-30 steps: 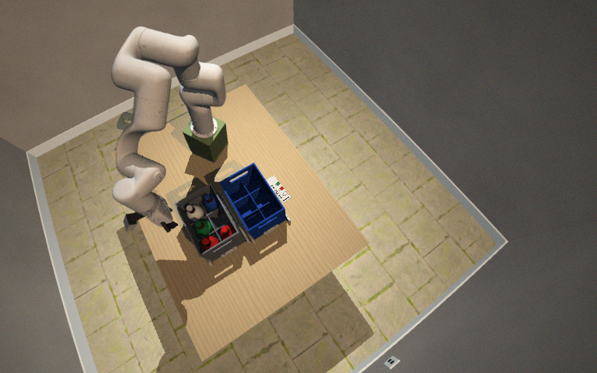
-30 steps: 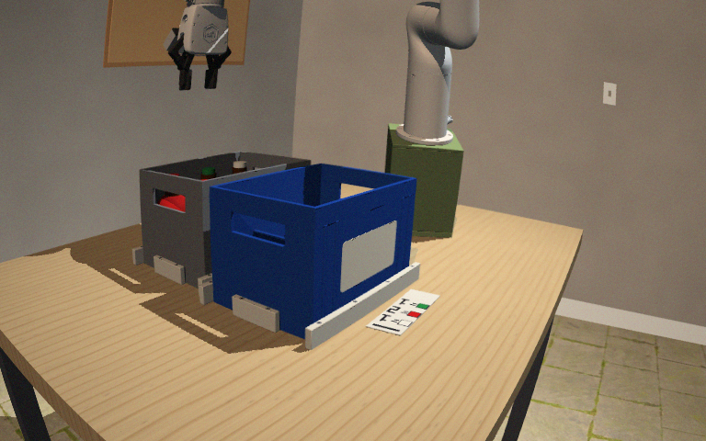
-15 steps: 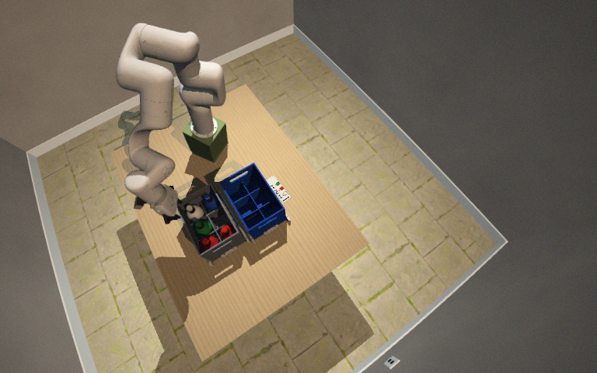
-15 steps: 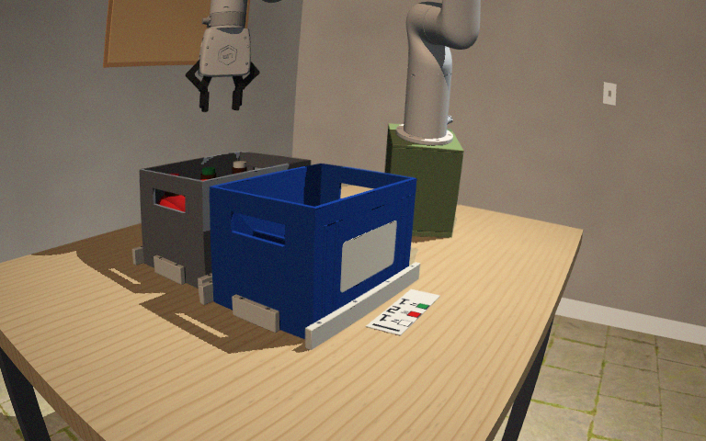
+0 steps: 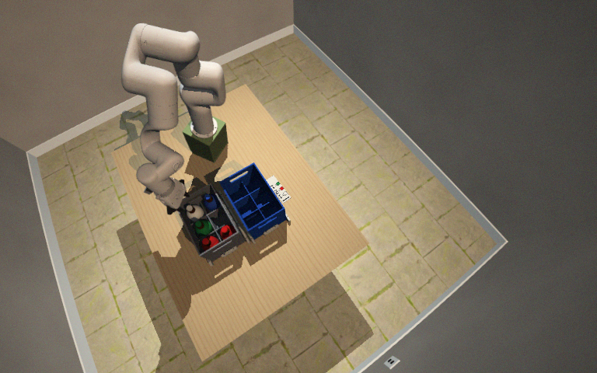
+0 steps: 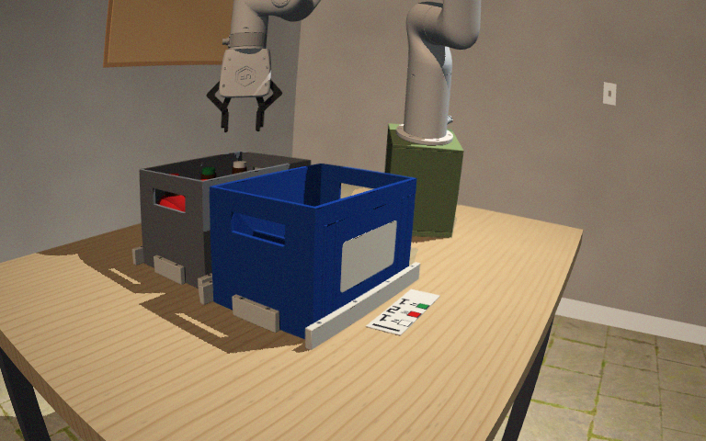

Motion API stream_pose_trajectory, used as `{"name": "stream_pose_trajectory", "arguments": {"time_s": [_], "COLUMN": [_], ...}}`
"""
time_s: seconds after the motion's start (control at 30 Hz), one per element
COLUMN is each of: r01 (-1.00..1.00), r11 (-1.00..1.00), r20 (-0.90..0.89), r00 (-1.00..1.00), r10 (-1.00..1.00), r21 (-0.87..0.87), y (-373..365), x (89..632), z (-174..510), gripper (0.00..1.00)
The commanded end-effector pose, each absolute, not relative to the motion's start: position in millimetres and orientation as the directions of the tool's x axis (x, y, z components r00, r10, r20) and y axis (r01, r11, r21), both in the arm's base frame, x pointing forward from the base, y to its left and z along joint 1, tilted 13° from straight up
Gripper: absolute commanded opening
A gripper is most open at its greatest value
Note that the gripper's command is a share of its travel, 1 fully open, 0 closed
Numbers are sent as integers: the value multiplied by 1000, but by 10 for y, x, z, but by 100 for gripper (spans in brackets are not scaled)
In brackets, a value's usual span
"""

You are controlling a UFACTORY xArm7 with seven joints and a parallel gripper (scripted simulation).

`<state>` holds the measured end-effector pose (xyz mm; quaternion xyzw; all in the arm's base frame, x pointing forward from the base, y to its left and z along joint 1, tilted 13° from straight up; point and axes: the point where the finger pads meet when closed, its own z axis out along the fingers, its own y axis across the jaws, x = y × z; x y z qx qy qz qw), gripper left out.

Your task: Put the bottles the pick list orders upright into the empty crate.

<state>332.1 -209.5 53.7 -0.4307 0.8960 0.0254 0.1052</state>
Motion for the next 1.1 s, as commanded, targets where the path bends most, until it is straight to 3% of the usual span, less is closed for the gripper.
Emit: {"name": "stream_pose_trajectory", "arguments": {"time_s": [0.0,1.07], "r01": [-775,-775], "r11": [630,630], "r20": [-212,-212], "r00": [-607,-607], "r10": [-766,-766], "r21": [-53,-53], "y": [-2108,-2065], "x": [3333,3387], "z": [544,231], "gripper": [65,65]}}
